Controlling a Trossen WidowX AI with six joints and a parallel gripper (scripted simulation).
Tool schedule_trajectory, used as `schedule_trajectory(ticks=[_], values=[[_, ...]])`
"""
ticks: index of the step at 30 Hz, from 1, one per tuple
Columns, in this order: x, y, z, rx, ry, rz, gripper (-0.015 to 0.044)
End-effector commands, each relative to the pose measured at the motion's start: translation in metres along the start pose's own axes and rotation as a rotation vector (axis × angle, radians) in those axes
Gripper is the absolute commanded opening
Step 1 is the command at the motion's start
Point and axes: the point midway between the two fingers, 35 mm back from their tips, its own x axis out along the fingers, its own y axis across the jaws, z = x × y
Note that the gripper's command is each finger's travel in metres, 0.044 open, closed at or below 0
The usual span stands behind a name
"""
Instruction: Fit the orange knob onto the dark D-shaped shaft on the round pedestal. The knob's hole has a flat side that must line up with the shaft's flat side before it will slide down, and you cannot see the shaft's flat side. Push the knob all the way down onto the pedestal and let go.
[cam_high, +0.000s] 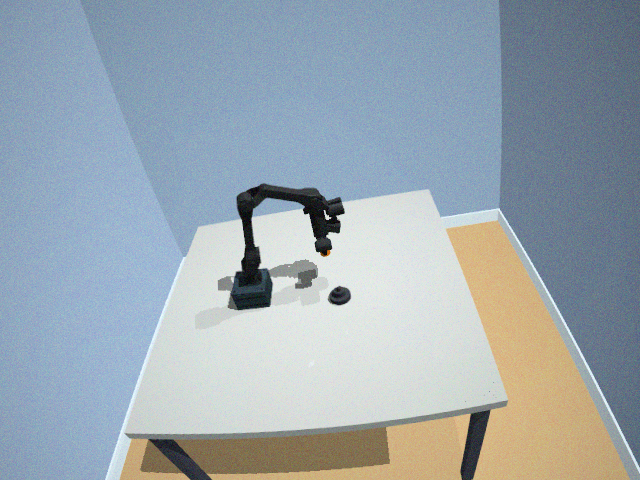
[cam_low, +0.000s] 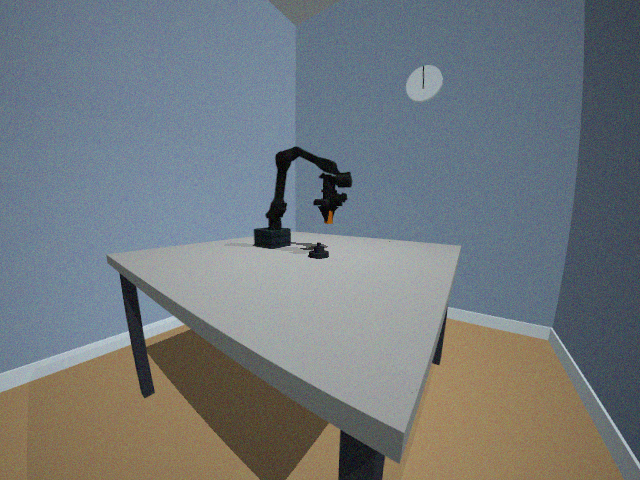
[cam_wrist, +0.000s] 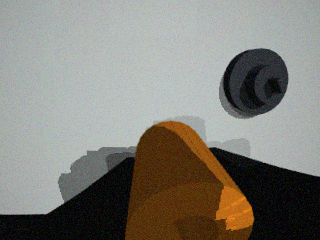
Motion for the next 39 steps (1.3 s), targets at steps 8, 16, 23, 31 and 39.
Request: schedule_trajectory(ticks=[8,16,23,31,39], values=[[0.009,-0.029,0.012,0.000,-0.010,-0.005,0.0000],[0.017,-0.052,0.017,0.000,-0.011,-0.006,0.0000],[0.025,-0.072,0.021,0.000,-0.011,-0.008,0.0000],[0.033,-0.095,0.022,0.010,-0.011,-0.009,0.0000],[0.041,-0.119,0.023,0.005,-0.012,-0.012,0.0000]])
